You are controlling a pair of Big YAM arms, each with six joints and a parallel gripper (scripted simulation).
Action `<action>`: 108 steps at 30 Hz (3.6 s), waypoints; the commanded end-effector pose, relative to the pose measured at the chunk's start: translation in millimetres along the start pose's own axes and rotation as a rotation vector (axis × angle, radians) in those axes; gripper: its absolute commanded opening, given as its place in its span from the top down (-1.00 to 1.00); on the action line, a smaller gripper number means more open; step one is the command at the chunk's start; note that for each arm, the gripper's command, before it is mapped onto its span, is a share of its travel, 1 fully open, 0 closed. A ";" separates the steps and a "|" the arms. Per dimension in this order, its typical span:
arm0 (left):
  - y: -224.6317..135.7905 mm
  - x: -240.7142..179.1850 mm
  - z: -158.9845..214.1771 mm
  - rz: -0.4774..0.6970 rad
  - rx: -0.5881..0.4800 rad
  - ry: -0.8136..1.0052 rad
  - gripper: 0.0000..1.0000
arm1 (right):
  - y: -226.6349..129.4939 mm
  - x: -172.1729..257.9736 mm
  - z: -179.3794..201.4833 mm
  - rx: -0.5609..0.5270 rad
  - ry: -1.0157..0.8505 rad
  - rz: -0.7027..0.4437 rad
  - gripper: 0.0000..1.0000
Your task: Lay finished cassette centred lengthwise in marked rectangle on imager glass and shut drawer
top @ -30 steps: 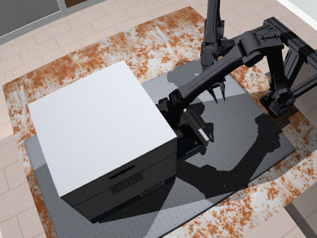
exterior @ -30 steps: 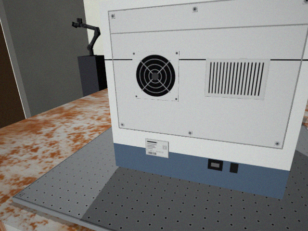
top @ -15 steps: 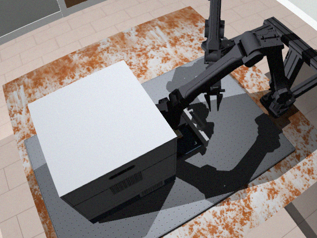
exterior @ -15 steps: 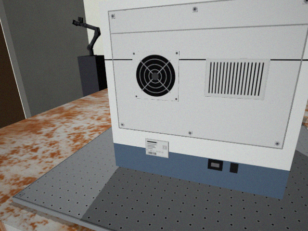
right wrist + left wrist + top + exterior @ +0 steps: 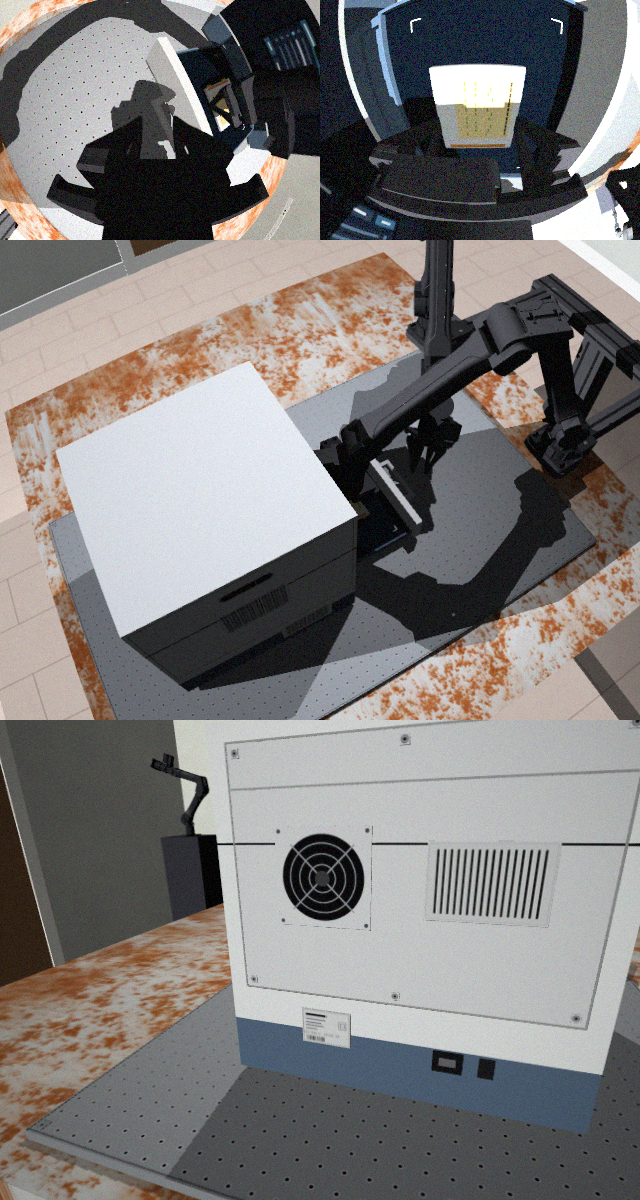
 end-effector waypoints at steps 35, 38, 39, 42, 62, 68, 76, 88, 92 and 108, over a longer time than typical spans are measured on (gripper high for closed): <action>-9.2 12.7 -1.1 -0.025 -0.025 -0.003 -0.51 | 49.0 -8.2 33.2 0.367 -0.519 0.312 0.33; -11.4 7.4 -3.6 -0.028 -0.027 -0.006 -0.51 | 52.8 -10.5 34.0 0.366 -0.520 0.309 0.36; -9.0 -0.9 -5.9 -0.020 -0.024 0.000 -0.51 | 54.1 -11.4 34.1 0.366 -0.520 0.309 0.39; -6.1 -3.8 -5.7 -0.015 -0.018 0.019 -0.51 | 56.5 -13.2 34.7 0.367 -0.520 0.309 0.47; -18.9 12.0 -8.1 -0.044 -0.028 0.010 -1.00 | 48.7 -11.3 37.5 0.364 -0.526 0.307 1.00; -29.2 -2.2 -11.5 -0.057 -0.034 -0.006 -1.00 | 47.6 -10.6 40.1 0.367 -0.528 0.305 0.92; -64.4 7.1 -16.2 -0.088 -0.045 -0.011 -1.00 | 47.6 -9.2 38.9 0.369 -0.524 0.305 0.92; -105.6 1.2 -13.4 -0.082 -0.045 -0.010 -1.00 | 47.6 -9.2 38.9 0.369 -0.524 0.305 0.92; -125.2 10.3 -15.0 -0.099 -0.052 -0.013 -1.00 | 47.6 -9.2 38.9 0.369 -0.524 0.305 0.92; -199.7 1.8 24.6 -0.048 -0.081 -0.026 -1.00 | 47.6 -9.2 38.9 0.369 -0.524 0.305 0.92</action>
Point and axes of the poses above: on each arm, the point where the finger pads meet when closed, its own y axis out along the fingers, its own x axis across the jaws, z = x × y, the point moved 4 cm from there along -y, back along the fingers
